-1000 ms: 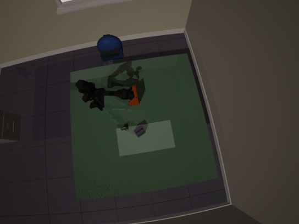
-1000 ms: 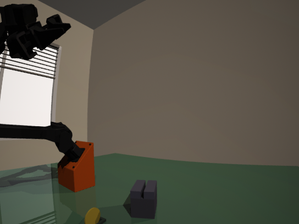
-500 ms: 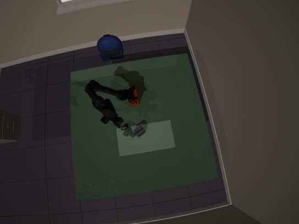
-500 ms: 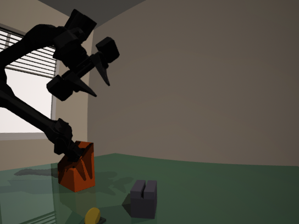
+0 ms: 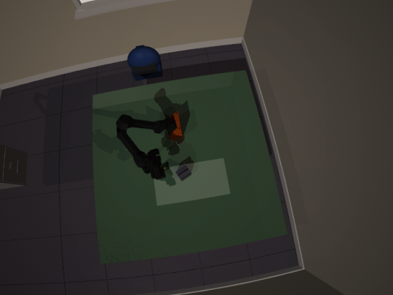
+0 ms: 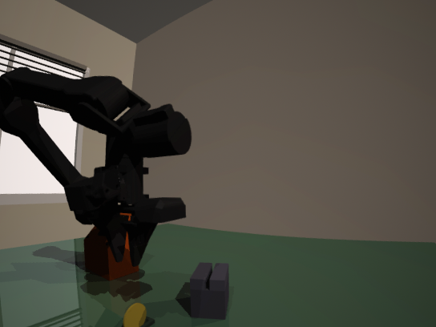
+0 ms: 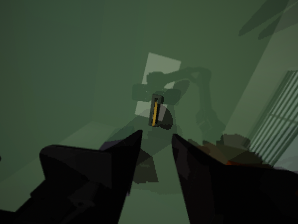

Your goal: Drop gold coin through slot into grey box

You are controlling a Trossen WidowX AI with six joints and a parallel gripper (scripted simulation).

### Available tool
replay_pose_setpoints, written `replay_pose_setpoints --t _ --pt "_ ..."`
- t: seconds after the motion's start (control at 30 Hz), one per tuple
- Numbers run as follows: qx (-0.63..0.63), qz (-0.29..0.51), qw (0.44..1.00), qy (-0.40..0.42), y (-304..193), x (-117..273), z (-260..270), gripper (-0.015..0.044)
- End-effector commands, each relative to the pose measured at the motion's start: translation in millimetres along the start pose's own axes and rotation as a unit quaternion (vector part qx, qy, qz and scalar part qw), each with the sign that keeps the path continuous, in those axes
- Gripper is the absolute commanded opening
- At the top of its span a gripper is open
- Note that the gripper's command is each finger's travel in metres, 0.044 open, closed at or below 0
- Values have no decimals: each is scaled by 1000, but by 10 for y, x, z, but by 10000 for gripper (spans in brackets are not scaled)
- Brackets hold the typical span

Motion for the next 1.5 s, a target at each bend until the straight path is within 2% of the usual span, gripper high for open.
replay_pose_setpoints --t 0.0,0.13,1.47 --pt "-5 0 1000 -11 -21 -69 -5 161" --pt "-5 -1 1000 -10 -86 -391 35 161" --pt "-5 -2 1000 -10 -65 -1012 10 161"
Point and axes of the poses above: the point midway between the two fingers, 35 mm back from their tips, its own x axis back along the fingers, its own z axis across the jaws, y = z × x, the point moved 8 cm from there along x, back along the fingers, and after that the axes turned 9 degrees about -x, right-handed, at the moved point
